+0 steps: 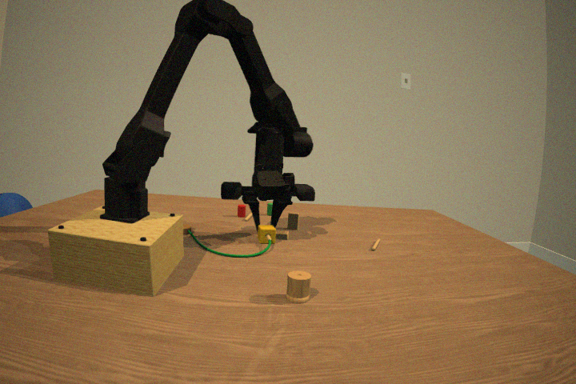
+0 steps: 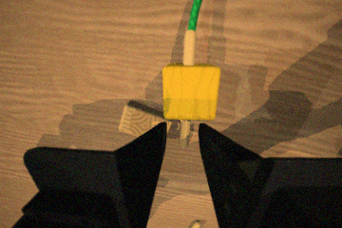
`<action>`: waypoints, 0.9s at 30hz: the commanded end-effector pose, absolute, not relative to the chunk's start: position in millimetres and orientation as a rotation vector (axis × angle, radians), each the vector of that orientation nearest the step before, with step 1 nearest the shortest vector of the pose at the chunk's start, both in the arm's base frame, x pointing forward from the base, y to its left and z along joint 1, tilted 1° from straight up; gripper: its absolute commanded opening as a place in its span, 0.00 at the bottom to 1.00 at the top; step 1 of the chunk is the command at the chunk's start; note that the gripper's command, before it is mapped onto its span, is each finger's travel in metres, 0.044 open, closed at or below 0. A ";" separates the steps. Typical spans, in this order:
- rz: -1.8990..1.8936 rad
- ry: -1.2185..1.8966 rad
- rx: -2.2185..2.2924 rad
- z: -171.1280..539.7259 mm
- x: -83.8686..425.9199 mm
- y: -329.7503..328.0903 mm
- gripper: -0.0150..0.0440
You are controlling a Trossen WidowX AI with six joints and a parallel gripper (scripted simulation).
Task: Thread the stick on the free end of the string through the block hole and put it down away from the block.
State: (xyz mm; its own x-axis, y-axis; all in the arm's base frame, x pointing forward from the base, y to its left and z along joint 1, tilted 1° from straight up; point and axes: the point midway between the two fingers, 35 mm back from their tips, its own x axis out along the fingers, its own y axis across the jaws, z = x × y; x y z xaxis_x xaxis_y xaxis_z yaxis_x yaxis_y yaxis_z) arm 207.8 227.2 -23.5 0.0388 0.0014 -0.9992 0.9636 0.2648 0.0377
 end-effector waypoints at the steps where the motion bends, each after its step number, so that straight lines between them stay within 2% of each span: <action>1: -0.987 1.299 1.019 -25.4 206.9 226.8 0.46; 19: -0.984 1.293 1.025 -23.5 207.8 227.2 0.26; 27: -0.989 1.258 0.982 -23.7 206.7 229.6 0.25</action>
State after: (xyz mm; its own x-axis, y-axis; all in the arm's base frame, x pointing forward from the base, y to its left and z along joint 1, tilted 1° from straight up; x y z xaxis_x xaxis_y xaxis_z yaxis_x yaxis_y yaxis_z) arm 207.4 229.9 -21.6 0.0513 -0.0259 -0.9983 0.9587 0.2812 0.0420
